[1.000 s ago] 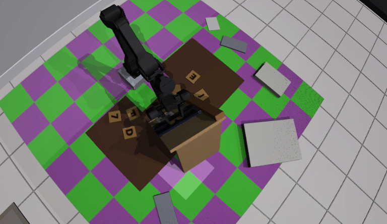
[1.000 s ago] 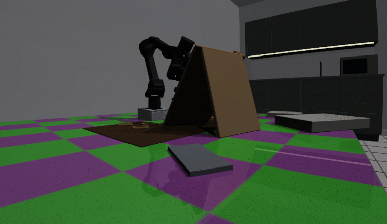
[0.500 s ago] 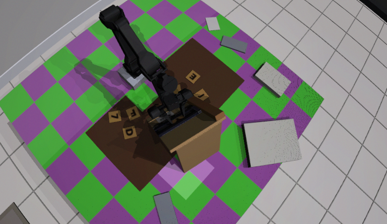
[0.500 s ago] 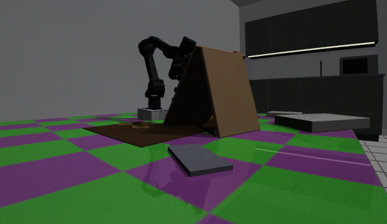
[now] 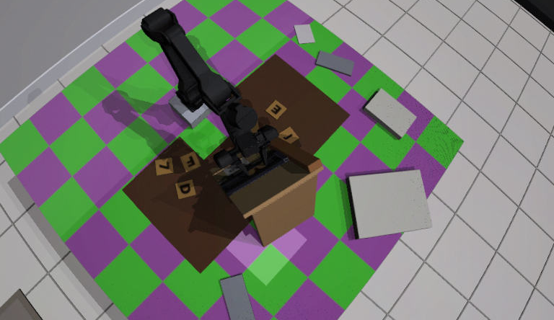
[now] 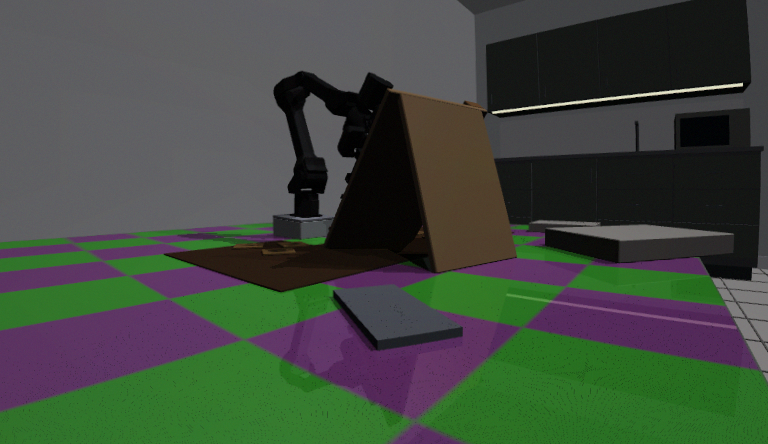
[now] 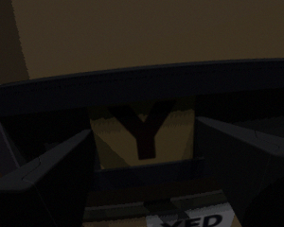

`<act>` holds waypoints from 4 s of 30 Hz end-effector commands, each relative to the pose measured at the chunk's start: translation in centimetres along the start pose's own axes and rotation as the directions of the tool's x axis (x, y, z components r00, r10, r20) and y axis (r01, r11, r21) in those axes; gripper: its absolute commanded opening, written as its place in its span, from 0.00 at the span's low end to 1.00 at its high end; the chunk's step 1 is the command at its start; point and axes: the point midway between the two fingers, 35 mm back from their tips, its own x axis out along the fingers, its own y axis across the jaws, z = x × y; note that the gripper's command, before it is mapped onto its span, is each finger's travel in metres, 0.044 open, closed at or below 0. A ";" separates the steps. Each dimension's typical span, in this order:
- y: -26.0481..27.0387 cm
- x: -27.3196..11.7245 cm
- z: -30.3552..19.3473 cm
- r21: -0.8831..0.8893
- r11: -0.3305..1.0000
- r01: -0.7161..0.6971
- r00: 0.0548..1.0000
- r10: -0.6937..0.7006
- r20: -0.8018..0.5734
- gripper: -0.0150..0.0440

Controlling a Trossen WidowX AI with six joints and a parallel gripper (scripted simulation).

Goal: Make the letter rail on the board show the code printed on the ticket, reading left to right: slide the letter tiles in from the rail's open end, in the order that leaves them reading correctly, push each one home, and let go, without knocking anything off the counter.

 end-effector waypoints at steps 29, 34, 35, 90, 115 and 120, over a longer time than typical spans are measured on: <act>1.6 0.0 0.2 0.005 1.000 0.001 1.000 -0.001 0.006 0.25; 1.9 0.0 0.2 0.005 1.000 0.001 1.000 -0.001 0.006 0.25; 2.0 0.0 0.2 0.005 1.000 0.001 1.000 -0.001 0.006 0.25; 3.6 -1.2 0.0 0.006 1.000 0.000 1.000 0.000 0.006 0.75; 3.8 -2.7 -0.2 0.007 1.000 0.000 1.000 0.000 0.005 0.75; 3.8 -2.9 -0.3 0.007 1.000 0.000 1.000 0.000 0.004 0.75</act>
